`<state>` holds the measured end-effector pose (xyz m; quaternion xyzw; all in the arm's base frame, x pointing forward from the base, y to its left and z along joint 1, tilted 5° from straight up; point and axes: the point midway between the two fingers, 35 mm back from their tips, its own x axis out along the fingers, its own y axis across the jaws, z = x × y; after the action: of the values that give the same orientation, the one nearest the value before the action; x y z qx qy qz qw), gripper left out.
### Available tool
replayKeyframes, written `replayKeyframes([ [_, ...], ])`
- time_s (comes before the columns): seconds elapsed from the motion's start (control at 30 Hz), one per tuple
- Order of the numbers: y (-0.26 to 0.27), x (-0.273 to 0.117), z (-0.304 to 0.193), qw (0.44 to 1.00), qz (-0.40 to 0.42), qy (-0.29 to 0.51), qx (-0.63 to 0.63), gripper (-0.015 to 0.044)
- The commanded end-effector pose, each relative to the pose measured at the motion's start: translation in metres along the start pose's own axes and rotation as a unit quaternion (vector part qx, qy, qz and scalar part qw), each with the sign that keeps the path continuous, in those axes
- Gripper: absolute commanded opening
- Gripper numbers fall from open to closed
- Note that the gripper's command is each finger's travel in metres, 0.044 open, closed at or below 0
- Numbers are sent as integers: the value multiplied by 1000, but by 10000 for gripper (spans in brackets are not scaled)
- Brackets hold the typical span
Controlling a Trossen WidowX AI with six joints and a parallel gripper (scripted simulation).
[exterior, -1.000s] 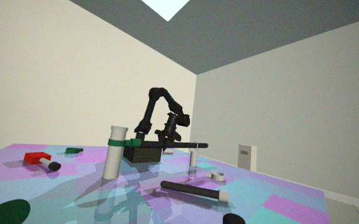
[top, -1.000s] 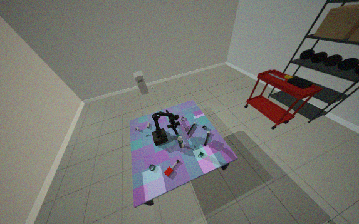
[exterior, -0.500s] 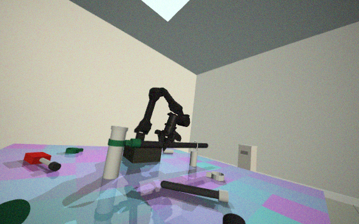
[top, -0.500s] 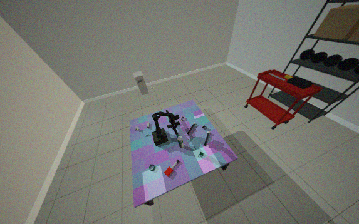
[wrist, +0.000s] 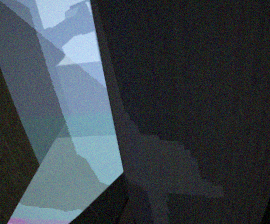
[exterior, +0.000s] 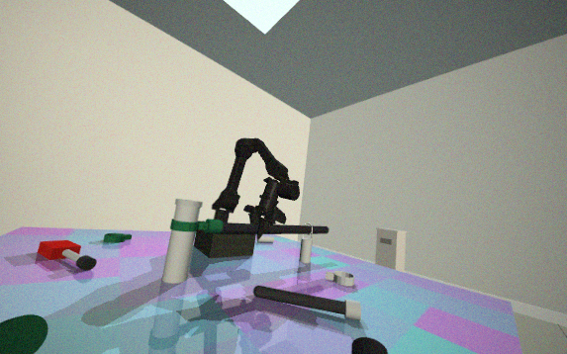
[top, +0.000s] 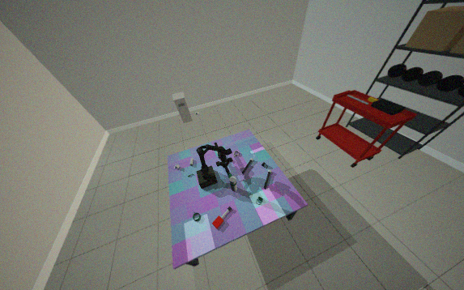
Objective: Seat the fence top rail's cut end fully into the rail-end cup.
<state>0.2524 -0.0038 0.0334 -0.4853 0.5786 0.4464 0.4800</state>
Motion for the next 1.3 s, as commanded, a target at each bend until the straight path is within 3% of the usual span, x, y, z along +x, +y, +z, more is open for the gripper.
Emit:
replayKeyframes([
  [0.0, -2, -1, -7, 1000, -2, 8, 1, 0],
  [1.27, -10, -7, -20, 1000, -3, 8, 2, 0],
])
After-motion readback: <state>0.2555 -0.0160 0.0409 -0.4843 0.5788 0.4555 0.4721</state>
